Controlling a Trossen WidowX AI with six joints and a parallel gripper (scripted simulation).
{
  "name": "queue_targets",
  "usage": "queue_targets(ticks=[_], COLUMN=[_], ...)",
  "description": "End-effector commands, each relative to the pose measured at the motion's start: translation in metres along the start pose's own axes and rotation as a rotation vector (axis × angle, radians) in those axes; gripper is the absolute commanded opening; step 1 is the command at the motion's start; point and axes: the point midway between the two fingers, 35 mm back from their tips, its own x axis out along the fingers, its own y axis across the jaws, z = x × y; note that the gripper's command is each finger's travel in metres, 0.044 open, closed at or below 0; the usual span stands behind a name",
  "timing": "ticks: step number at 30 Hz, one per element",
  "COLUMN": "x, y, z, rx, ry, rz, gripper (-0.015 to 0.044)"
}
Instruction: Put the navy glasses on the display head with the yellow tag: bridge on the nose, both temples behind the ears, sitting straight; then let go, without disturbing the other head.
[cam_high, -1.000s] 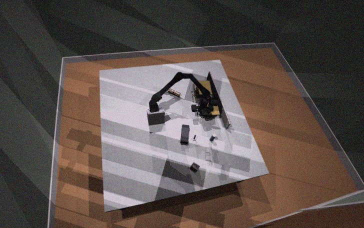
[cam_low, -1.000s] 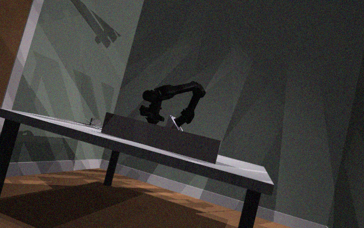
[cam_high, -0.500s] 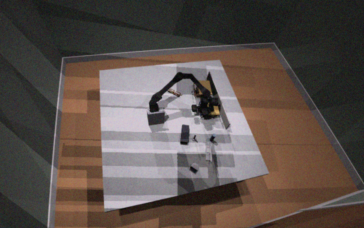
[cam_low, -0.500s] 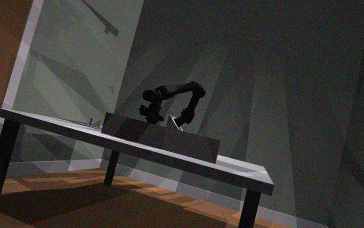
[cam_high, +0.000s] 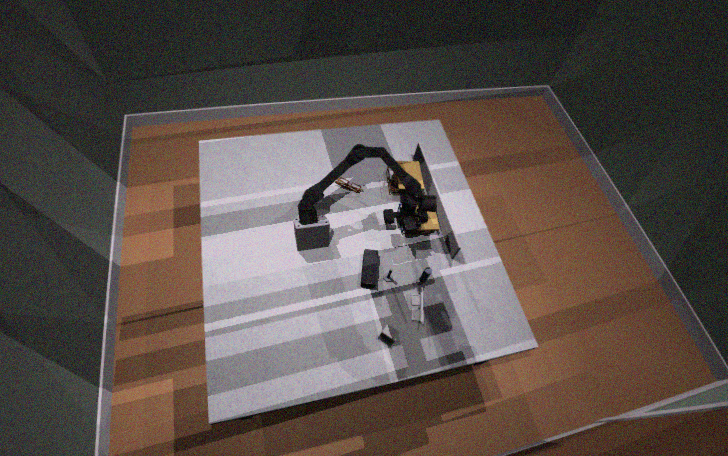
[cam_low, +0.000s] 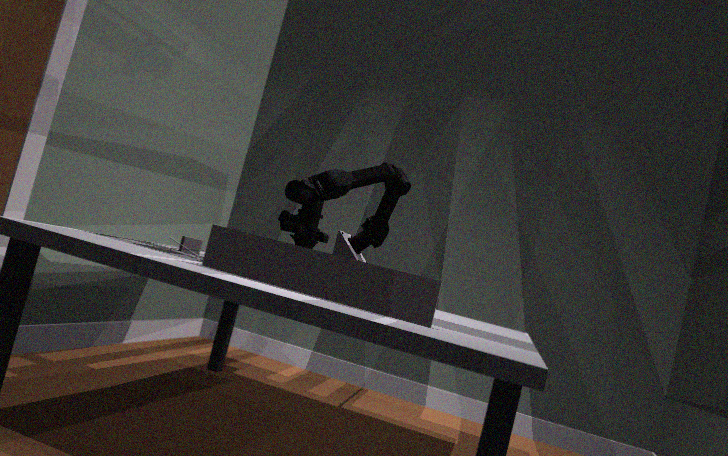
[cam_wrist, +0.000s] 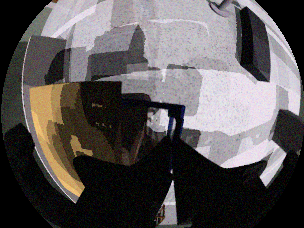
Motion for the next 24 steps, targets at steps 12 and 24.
queue_targets(ticks=[12, 24], x=[0.0037, 0.0012], y=[0.0015, 0.0015], z=[-0.0008, -0.0006], rx=[-0.004, -0.004], ry=[-0.002, -0.003], rz=[0.003, 0.002], gripper=[0.0026, 0.0107])
